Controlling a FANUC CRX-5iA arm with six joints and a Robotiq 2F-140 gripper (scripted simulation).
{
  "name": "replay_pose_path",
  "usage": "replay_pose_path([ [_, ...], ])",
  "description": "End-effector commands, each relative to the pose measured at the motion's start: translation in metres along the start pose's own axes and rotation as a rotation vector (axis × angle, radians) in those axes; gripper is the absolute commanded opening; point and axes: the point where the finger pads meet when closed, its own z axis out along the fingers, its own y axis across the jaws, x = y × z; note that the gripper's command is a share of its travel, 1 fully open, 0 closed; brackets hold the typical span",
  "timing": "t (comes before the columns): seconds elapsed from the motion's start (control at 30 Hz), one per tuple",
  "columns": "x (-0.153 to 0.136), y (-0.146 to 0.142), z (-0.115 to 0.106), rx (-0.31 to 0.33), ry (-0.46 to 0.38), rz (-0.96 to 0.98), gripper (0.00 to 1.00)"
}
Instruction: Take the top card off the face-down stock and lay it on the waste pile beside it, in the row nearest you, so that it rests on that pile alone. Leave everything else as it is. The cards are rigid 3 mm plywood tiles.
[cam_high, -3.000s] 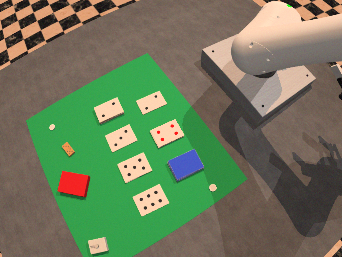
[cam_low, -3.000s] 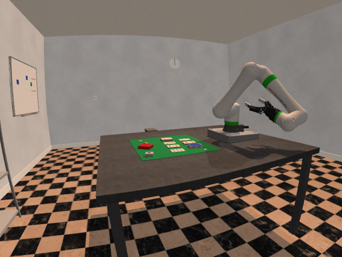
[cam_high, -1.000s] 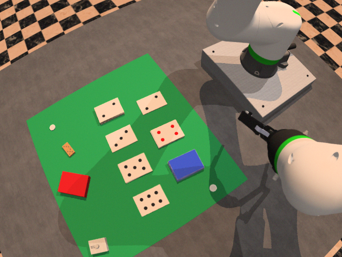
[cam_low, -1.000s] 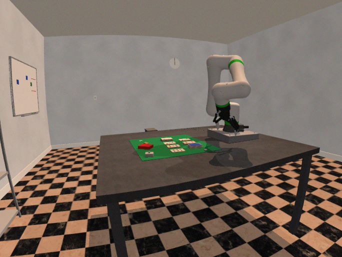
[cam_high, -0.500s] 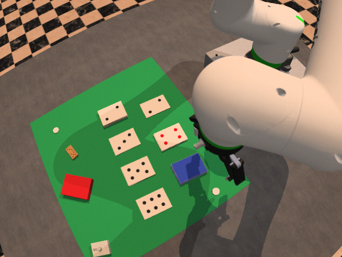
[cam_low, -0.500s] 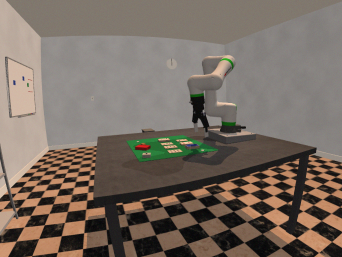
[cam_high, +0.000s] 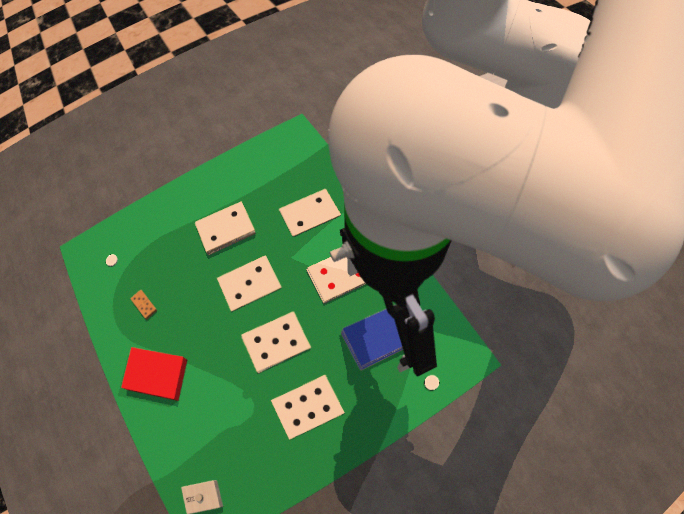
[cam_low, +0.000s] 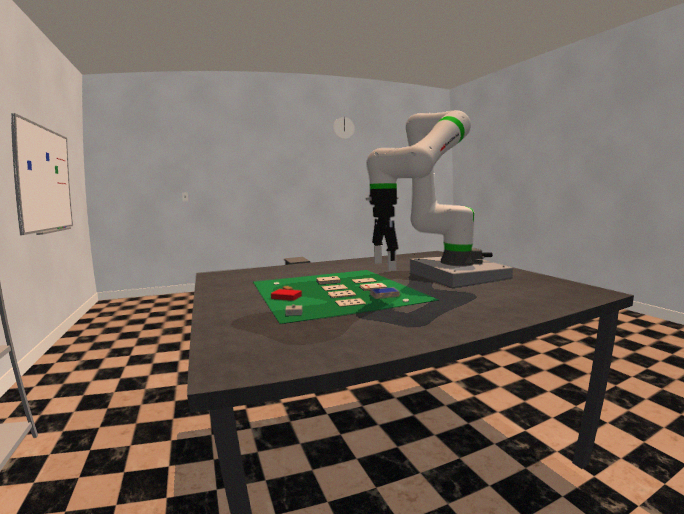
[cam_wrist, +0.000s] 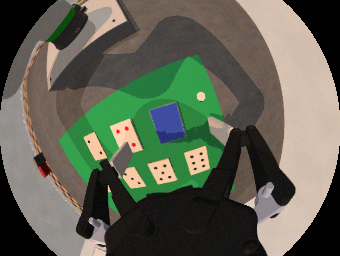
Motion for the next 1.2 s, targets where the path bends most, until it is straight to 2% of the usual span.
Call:
replay_pose_path([
  [0.0, -0.0002, 0.0001, -0.0002, 0.0, 0.0, -0.04, 1.0],
  [0.17, -0.0002, 0.0001, -0.0002, 0.0, 0.0, -0.208, 1.0],
  [0.3, -0.0002, 0.0001, -0.0001, 0.0, 0.0, -0.445, 1.0],
  [0.37, -0.0002, 0.0001, -0.0001, 0.0, 0.0, -0.445, 1.0],
  [0.47, -0.0001, 0.0001, -0.0001, 0.001, -0.001, -0.656, 1.0],
  [0.87, -0.0001, 0.0002, 0.0001, 0.031, -0.012, -1.194, 1.0],
  [0.93, -0.0001, 0.0002, 0.0001, 0.031, -0.012, -1.194, 1.0],
  [0.97, -0.0001, 0.0002, 0.0001, 0.037, -0.012, -1.33, 1.0],
  [1.17, -0.0001, 0.0002, 0.0002, 0.055, -0.013, -1.589, 1.0],
])
